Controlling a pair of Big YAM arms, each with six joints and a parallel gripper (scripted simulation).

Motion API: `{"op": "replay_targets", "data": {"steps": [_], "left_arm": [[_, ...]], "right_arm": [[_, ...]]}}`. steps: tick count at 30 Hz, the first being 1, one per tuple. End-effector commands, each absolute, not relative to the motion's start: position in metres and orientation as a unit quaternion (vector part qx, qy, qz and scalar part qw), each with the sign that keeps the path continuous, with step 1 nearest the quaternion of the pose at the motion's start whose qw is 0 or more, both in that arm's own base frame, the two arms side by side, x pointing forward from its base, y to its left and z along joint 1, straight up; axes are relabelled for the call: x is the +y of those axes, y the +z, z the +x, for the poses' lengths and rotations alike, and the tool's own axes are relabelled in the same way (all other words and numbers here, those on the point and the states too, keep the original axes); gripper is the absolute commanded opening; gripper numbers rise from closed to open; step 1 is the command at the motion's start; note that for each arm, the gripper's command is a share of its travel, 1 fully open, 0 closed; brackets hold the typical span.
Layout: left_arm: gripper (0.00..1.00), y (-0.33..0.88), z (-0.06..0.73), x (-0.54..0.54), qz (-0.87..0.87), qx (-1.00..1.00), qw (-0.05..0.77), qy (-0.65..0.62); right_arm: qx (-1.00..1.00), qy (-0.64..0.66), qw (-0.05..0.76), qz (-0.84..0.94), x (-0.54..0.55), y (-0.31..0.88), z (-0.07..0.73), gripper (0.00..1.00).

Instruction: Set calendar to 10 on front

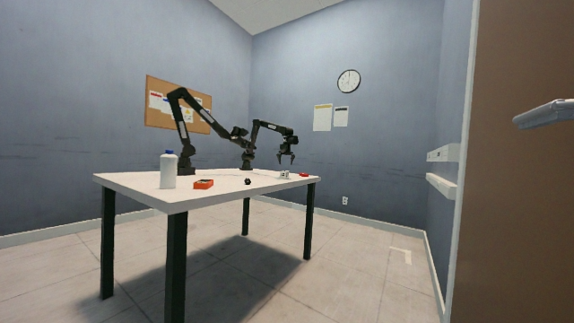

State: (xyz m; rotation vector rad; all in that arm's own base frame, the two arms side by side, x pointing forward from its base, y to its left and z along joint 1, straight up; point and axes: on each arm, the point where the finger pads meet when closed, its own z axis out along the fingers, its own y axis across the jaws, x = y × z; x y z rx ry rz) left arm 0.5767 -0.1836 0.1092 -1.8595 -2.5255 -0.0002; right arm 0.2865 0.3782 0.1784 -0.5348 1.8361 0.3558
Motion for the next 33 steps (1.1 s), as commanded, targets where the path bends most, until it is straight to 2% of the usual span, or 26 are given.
{"op": "replay_targets", "data": {"steps": [1,22,33], "left_arm": [[1.0,0.126,0.58,-0.179,-0.554,-0.832,-0.027,-0.005],[1.0,0.116,0.573,-0.201,-0.201,-0.941,-0.265,0.058],[1.0,0.111,0.581,-0.198,-0.153,-0.935,-0.314,0.052]], "right_arm": [[0.774,0.163,0.572,-0.217,0.388,0.195,0.291,1.0],[0.774,0.163,0.572,-0.217,0.388,0.195,0.291,1.0],[0.774,0.163,0.572,-0.217,0.388,0.195,0.291,1.0]]}}
